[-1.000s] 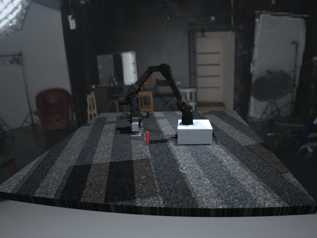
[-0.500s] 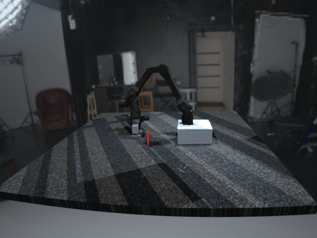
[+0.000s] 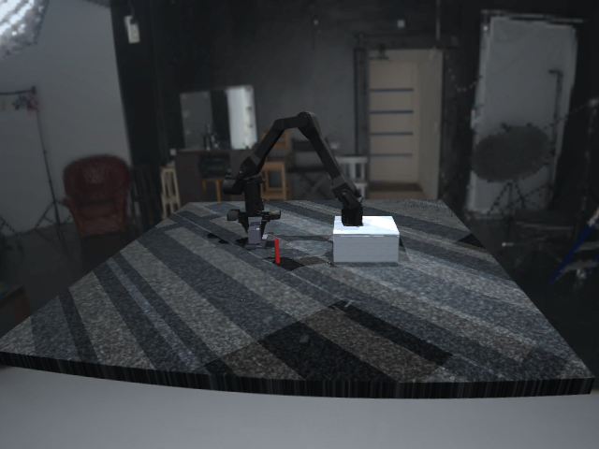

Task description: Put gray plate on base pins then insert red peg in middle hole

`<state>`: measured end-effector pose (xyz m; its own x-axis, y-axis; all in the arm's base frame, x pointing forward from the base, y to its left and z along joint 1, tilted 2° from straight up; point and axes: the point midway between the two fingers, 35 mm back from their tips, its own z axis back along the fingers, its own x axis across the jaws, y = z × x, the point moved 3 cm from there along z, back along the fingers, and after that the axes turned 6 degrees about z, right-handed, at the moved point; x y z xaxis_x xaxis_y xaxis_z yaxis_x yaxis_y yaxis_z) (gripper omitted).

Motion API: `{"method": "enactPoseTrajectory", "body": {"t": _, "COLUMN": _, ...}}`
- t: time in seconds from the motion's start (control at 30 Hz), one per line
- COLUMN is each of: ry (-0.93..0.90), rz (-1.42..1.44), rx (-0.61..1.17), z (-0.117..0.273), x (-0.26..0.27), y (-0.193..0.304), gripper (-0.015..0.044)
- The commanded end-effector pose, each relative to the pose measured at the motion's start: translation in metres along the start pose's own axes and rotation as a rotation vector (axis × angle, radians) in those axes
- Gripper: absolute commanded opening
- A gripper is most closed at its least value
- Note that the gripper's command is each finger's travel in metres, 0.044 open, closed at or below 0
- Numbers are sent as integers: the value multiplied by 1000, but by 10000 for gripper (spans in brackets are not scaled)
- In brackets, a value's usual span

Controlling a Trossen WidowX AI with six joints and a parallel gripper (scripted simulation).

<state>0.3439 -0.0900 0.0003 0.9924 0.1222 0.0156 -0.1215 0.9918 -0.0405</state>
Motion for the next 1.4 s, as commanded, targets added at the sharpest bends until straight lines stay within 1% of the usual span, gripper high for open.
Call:
{"method": "enactPoseTrajectory", "body": {"t": 0.0, "ry": -2, "rz": 0, "rx": -1, "z": 1, "x": 0, "y": 0, "gripper": 26}}
{"method": "enactPoseTrajectory", "body": {"t": 0.53, "ry": -2, "rz": 0, "rx": -1, "z": 1, "x": 0, "y": 0, "gripper": 440}}
{"method": "enactPoseTrajectory", "body": {"t": 0.63, "ry": -2, "rz": 0, "rx": -1, "z": 1, "x": 0, "y": 0, "gripper": 440}}
{"method": "enactPoseTrajectory", "body": {"t": 0.7, "ry": -2, "rz": 0, "rx": -1, "z": 11, "x": 2, "y": -1, "gripper": 440}}
{"method": "enactPoseTrajectory", "body": {"t": 0.87, "ry": 4, "rz": 2, "rx": 1, "z": 96, "x": 6, "y": -2, "gripper": 440}}
{"method": "enactPoseTrajectory", "body": {"t": 0.93, "ry": 6, "rz": 3, "rx": 2, "z": 119, "x": 2, "y": -1, "gripper": 440}}
{"method": "enactPoseTrajectory", "body": {"t": 1.23, "ry": 6, "rz": 7, "rx": 2, "z": 122, "x": 4, "y": 2, "gripper": 440}}
{"method": "enactPoseTrajectory", "body": {"t": 1.3, "ry": 5, "rz": 40, "rx": 5, "z": 124, "x": 3, "y": 24, "gripper": 440}}
{"method": "enactPoseTrajectory", "body": {"t": 1.37, "ry": 5, "rz": 92, "rx": 8, "z": 126, "x": -2, "y": 59, "gripper": 440}}
